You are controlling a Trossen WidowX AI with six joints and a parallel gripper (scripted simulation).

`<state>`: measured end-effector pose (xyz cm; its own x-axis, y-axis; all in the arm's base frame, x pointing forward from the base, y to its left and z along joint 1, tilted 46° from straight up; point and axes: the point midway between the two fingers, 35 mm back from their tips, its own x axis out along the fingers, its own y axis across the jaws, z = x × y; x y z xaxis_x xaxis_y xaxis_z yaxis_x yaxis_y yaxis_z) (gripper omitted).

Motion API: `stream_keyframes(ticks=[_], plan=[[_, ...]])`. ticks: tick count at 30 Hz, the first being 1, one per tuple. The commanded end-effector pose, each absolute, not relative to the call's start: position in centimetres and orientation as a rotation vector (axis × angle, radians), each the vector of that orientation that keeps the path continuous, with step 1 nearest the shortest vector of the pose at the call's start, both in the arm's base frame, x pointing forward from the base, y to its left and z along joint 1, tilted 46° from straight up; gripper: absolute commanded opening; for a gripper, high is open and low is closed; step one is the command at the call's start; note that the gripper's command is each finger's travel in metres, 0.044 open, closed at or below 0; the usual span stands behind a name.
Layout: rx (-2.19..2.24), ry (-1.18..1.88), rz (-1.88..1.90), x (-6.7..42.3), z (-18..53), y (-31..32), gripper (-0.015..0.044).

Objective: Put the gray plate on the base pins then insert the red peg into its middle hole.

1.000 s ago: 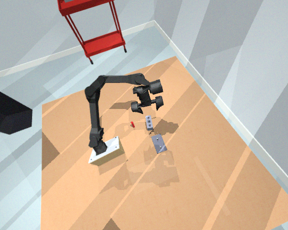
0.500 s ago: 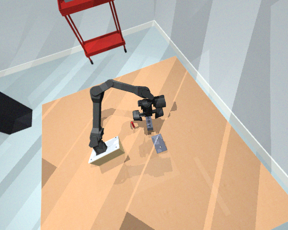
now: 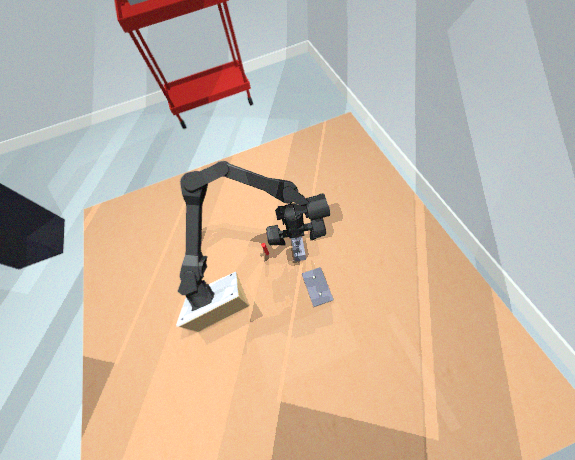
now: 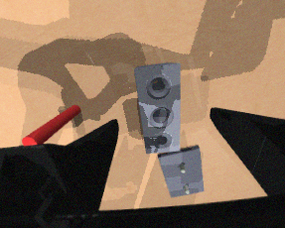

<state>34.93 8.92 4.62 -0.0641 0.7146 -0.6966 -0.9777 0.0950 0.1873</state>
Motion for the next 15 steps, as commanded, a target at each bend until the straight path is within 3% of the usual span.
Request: stream_keyframes(ticks=[1,15], plan=[[-0.427,0.778,1.459,34.9,4.1,9.3,0.0440],[-0.426,0.778,1.460,34.7,2.5,11.0,0.0440]])
